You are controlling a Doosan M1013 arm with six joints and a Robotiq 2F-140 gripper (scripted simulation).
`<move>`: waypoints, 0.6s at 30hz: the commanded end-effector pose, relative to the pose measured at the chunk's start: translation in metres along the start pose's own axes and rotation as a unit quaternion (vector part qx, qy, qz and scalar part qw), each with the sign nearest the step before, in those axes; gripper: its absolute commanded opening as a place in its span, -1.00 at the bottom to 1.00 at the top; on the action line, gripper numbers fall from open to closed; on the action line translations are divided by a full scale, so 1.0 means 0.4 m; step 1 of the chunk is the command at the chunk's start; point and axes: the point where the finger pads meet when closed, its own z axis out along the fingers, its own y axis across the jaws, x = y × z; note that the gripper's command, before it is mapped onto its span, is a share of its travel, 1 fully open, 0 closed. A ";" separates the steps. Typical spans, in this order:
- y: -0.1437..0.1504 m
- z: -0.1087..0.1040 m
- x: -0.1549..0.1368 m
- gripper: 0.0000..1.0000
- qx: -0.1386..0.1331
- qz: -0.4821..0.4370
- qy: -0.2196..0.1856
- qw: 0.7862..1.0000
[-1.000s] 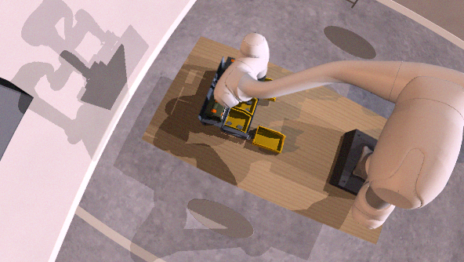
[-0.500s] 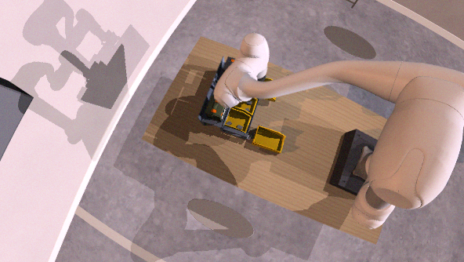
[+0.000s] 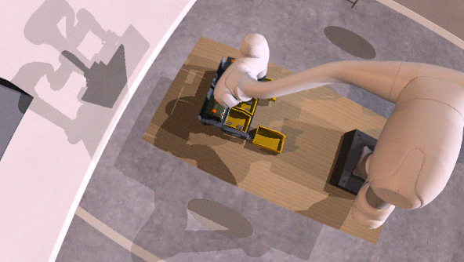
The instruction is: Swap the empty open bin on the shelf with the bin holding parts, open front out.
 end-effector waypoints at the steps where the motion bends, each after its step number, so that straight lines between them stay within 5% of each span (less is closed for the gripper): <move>1: -0.011 0.008 0.001 -0.80 0.004 0.000 -0.002 1.000; 18: -0.016 0.009 0.002 -0.80 0.006 0.000 0.000 1.000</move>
